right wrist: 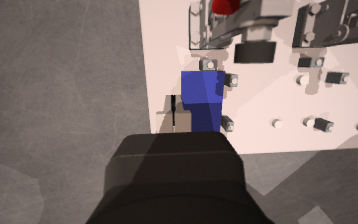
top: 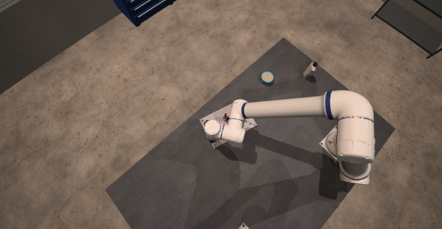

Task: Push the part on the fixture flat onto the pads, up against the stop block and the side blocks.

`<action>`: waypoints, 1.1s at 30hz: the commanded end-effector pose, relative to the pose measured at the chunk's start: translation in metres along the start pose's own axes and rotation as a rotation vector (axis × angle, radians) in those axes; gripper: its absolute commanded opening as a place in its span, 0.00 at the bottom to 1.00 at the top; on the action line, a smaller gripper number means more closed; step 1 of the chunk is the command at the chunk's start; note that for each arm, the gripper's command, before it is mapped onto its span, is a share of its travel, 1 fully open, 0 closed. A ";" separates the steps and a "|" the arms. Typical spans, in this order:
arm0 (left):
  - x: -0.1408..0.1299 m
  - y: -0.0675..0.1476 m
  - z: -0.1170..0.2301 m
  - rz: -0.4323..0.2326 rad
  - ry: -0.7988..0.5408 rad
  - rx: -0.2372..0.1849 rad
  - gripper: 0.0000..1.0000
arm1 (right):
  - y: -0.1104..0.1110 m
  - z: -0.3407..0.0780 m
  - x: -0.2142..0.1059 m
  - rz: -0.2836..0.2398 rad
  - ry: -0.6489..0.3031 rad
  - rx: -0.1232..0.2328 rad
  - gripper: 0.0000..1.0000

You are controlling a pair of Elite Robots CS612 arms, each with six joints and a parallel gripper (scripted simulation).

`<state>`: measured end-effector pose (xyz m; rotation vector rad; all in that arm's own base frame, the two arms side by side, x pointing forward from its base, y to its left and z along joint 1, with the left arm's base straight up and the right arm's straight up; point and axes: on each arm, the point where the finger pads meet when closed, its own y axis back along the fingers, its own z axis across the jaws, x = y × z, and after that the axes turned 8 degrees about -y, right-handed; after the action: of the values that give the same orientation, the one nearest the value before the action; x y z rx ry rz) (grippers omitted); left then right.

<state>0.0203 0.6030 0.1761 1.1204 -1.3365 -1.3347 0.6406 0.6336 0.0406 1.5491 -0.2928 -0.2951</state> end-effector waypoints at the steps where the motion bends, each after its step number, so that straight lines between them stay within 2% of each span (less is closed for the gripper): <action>1: -0.001 0.001 0.000 -0.002 0.000 0.000 1.00 | 0.001 0.001 0.001 0.001 0.000 0.002 0.00; 33: -0.001 0.001 0.000 -0.002 0.000 0.000 1.00 | 0.001 0.005 0.001 0.001 0.000 0.002 0.00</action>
<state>0.0203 0.6030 0.1761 1.1204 -1.3365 -1.3347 0.6392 0.6282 0.0406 1.5492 -0.2928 -0.2951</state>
